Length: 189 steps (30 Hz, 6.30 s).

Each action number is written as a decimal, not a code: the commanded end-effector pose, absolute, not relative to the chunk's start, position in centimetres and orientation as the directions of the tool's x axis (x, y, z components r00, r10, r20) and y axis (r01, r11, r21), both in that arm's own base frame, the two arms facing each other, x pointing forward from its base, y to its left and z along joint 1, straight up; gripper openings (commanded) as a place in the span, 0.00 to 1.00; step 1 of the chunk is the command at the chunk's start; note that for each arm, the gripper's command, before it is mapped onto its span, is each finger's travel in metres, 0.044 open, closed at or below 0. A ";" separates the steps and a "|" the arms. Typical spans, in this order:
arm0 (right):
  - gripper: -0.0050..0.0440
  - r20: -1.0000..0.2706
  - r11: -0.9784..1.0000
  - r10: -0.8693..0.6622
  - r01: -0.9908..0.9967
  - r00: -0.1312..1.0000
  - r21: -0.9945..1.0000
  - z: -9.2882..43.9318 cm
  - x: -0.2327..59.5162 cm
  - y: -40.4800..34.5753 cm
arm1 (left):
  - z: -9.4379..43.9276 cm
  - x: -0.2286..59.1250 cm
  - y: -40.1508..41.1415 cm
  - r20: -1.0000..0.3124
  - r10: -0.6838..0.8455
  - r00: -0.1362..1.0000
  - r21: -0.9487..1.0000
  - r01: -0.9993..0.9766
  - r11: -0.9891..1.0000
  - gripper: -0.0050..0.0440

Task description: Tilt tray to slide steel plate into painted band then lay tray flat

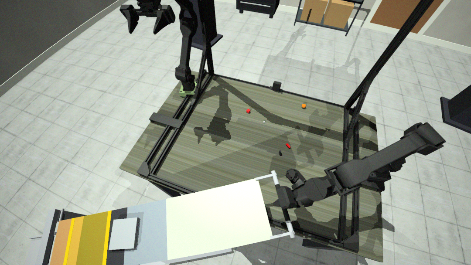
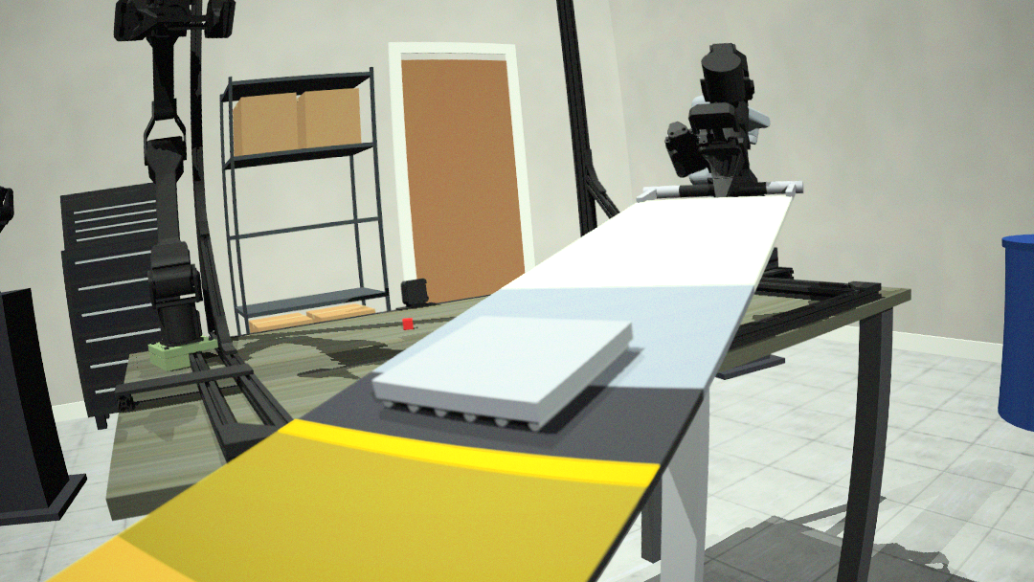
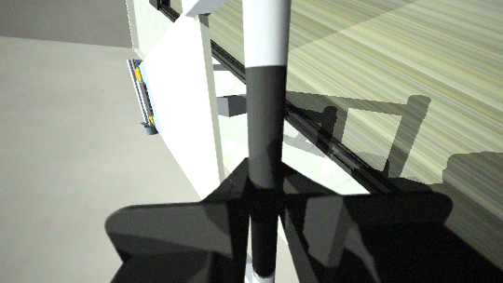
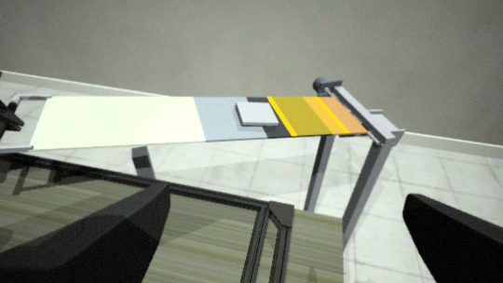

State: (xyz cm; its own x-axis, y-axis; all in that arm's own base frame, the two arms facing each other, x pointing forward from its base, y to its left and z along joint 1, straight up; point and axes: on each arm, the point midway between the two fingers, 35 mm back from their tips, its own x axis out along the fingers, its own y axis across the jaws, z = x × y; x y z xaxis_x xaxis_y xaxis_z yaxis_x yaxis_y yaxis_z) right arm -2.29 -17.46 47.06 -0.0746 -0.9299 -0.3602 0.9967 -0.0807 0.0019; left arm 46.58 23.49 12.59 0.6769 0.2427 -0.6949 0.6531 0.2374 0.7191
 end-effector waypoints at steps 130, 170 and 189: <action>1.00 -0.361 -0.078 -0.930 0.997 -0.073 0.000 47.1 -2.3 -17.4 | 22.8 49.0 24.4 -0.581 0.276 0.765 0.814 0.547 0.197 0.10; 1.00 -0.361 -0.078 -0.930 0.997 -0.073 0.000 47.1 -2.3 -17.4 | 17.2 47.7 23.9 -0.706 0.240 0.667 0.709 0.664 0.239 0.10; 1.00 -0.361 -0.078 -0.930 0.997 -0.073 0.000 47.1 -2.3 -17.4 | 20.0 48.3 24.1 -0.661 0.254 0.706 0.750 0.622 0.224 0.10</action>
State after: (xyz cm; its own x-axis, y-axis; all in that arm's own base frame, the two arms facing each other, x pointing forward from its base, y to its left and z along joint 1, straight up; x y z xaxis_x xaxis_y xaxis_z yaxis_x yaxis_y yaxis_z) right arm -2.29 -17.46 47.06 -0.0746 -0.9299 -0.3603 0.9967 -0.0806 0.0017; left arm 47.32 23.73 16.59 0.6415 0.2265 -0.7329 0.6888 0.2503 0.6803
